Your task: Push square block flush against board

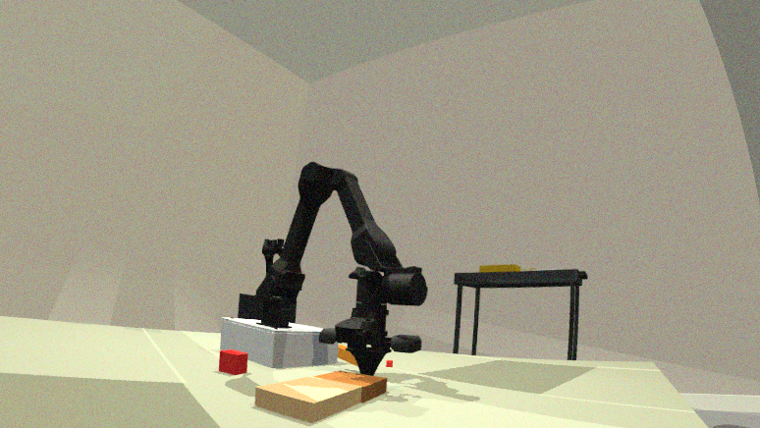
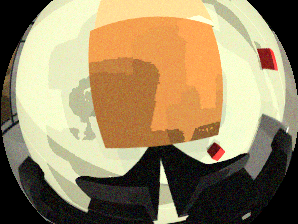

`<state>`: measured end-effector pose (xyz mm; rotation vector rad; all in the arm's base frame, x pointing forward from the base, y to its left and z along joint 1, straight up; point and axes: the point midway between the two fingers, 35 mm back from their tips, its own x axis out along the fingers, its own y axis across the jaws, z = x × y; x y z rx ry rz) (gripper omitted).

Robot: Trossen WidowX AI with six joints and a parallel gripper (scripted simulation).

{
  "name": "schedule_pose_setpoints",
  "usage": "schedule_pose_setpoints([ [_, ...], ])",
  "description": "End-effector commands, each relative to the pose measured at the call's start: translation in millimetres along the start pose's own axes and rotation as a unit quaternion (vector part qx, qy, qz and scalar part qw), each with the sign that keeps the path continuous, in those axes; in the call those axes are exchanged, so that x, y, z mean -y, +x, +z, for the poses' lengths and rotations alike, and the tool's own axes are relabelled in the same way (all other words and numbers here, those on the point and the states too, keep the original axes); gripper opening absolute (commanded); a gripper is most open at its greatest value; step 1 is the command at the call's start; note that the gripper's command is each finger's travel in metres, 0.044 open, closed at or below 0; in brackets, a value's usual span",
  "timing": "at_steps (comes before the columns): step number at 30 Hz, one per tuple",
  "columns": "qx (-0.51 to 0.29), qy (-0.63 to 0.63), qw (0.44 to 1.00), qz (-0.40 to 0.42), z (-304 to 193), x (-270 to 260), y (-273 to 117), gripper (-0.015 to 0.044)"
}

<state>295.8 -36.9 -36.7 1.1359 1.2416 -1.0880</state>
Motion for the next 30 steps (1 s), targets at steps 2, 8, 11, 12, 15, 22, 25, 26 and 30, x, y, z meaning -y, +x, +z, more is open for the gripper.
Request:
schedule_pose_setpoints([
  [2,0.004,0.0,1.0,-0.004,-1,1,2,0.0],
  [8,0.004,0.0,1.0,-0.003,-11,0,2,0.0],
  [11,0.004,0.0,1.0,-0.003,-16,0,2,0.0],
  [12,0.003,0.0,1.0,-0.003,-18,0,2,0.0],
  [15,0.003,0.0,1.0,-0.003,-23,-1,2,0.0],
  [22,0.003,0.0,1.0,-0.003,-35,-1,2,0.0],
  [25,0.002,0.0,1.0,-0.003,-40,-1,2,0.0],
  [26,0.002,0.0,1.0,-0.003,-41,0,2,0.0],
  [30,0.002,0.0,1.0,-0.003,-48,0,2,0.0],
])
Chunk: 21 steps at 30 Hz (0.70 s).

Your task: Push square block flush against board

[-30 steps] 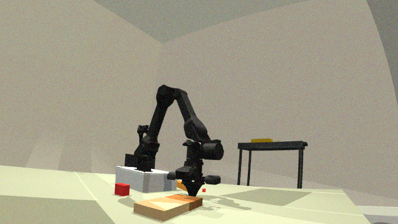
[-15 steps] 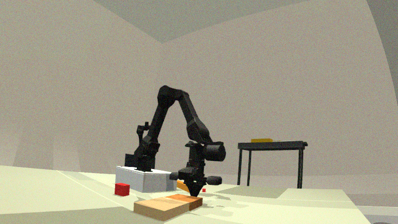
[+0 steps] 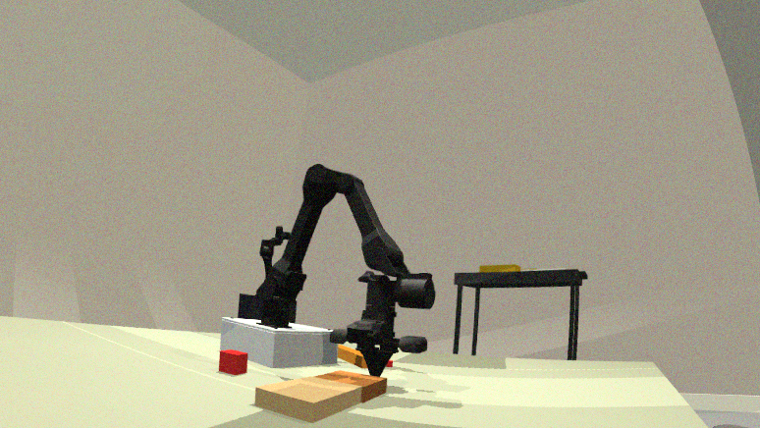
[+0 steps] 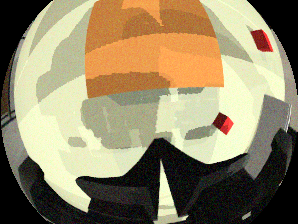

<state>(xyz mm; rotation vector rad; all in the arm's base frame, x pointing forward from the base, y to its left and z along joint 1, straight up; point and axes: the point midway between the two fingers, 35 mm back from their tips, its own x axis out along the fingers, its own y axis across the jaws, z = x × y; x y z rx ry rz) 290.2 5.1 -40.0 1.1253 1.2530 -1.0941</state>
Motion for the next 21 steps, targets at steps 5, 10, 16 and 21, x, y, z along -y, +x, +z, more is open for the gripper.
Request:
schedule_pose_setpoints([
  [5,0.001,0.002,1.0,0.002,-2,-1,-36,0.0],
  [10,0.002,0.003,1.0,0.003,-2,0,-57,0.0],
  [16,0.001,-0.009,1.0,0.005,-1,-3,-52,0.0],
  [21,0.001,-0.085,0.996,0.005,9,-11,-53,0.0],
])
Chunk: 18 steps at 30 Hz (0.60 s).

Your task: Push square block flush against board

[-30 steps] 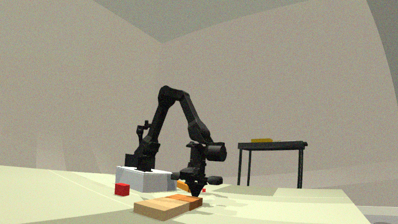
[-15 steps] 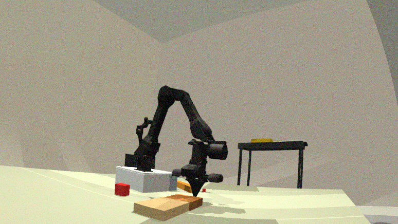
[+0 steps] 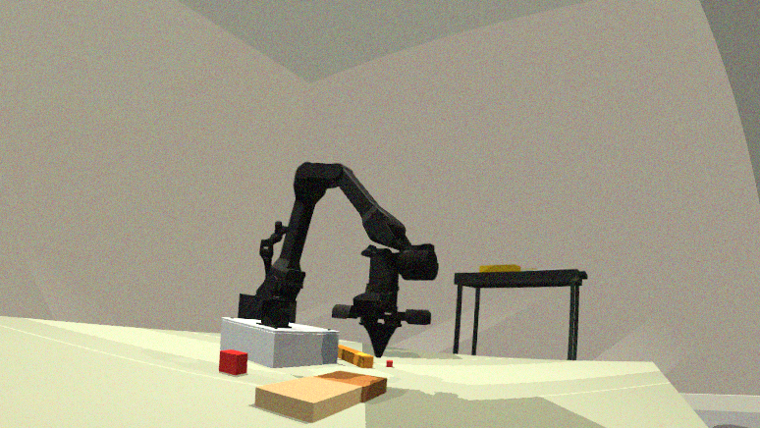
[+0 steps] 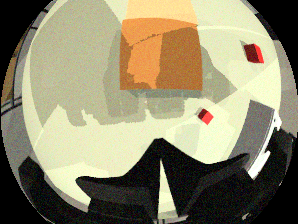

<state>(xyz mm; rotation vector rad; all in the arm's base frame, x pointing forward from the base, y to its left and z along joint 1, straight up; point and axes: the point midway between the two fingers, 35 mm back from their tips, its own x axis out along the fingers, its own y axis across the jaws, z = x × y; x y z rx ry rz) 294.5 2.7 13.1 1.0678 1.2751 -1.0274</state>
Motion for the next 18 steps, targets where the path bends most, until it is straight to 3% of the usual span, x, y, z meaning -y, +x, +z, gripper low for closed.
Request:
schedule_pose_setpoints([
  [1,-0.001,-0.061,0.998,-0.001,9,-7,0,0.0],
  [18,0.001,-0.344,0.939,-0.001,45,-31,-4,0.0],
])
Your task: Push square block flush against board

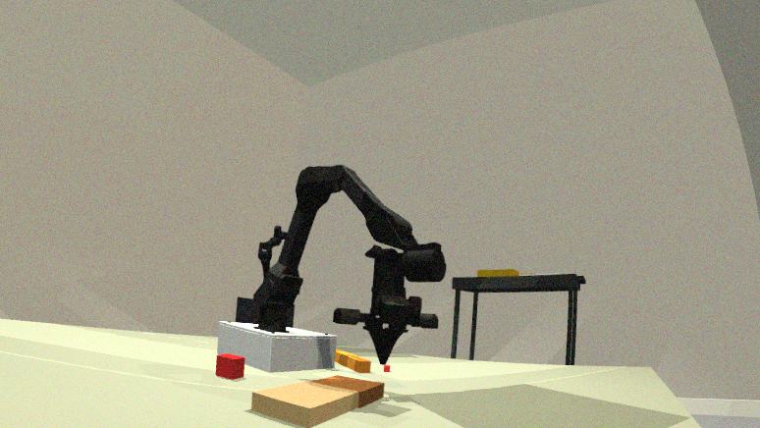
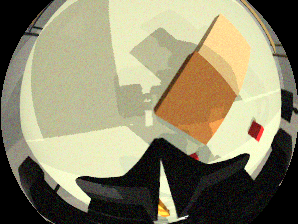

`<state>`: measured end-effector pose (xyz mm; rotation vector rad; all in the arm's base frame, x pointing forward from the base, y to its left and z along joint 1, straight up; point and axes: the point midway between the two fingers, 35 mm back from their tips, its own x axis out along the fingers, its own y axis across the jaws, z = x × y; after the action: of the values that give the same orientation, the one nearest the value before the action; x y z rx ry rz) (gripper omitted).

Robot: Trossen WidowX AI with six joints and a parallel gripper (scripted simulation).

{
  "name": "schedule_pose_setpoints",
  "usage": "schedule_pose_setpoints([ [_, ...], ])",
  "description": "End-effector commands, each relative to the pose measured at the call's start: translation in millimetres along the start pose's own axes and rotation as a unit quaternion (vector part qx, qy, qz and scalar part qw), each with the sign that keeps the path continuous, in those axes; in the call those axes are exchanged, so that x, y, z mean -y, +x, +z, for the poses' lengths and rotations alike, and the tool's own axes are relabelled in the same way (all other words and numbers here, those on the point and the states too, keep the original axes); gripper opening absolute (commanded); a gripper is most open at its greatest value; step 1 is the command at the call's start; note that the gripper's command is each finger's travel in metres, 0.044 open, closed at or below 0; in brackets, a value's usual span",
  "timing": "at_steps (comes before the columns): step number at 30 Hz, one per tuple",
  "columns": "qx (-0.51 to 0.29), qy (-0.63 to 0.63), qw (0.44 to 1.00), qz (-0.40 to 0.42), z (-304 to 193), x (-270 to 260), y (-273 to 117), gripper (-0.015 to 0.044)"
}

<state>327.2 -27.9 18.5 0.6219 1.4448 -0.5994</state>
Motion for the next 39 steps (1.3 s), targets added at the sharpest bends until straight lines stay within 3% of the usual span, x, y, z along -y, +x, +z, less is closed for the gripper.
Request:
schedule_pose_setpoints([
  [1,-0.001,-0.081,0.997,-0.001,12,0,0,0.0],
  [13,0.0,-0.284,0.959,-0.002,42,3,-1,0.0],
  [26,0.001,-0.49,0.872,-0.004,74,11,-2,0.0],
  [35,0.001,-0.512,0.859,-0.004,78,12,-2,0.0],
  [39,0.001,-0.527,0.85,-0.004,80,12,41,0.0],
])
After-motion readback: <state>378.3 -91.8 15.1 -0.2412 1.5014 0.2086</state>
